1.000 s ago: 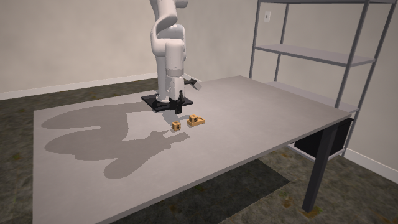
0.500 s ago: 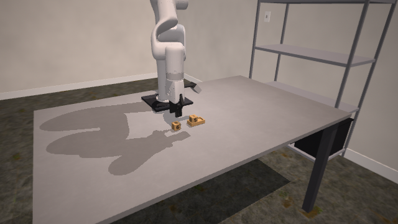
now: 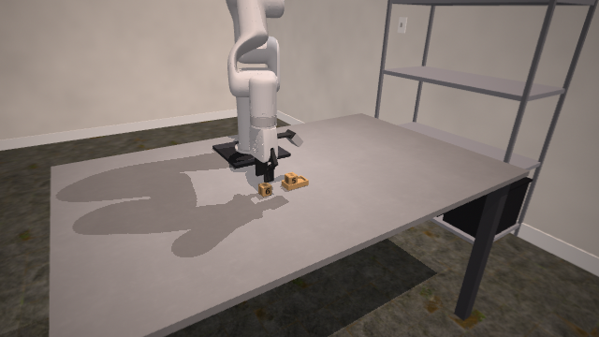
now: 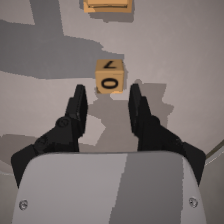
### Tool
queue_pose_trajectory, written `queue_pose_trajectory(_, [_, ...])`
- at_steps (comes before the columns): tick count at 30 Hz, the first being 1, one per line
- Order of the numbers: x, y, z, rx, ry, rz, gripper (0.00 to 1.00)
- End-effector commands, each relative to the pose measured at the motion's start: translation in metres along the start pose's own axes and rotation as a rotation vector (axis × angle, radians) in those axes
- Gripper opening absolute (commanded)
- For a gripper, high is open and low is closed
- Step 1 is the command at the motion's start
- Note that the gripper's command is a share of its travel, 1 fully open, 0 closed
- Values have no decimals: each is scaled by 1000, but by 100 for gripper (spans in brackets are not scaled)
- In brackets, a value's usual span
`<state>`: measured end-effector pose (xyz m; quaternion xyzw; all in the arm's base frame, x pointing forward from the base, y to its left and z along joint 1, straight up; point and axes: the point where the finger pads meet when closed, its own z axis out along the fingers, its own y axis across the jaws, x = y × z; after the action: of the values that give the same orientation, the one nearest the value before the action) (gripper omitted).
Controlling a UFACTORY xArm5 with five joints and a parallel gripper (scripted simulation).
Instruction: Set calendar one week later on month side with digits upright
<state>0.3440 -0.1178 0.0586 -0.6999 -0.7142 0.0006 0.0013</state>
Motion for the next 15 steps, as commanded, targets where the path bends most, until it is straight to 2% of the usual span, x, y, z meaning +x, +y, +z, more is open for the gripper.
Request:
queue_pose_trajectory(1, [-1,2,4,-3,-1,0,49])
queue_pose_trajectory(15, [-1,2,12,-3,-1,0,49])
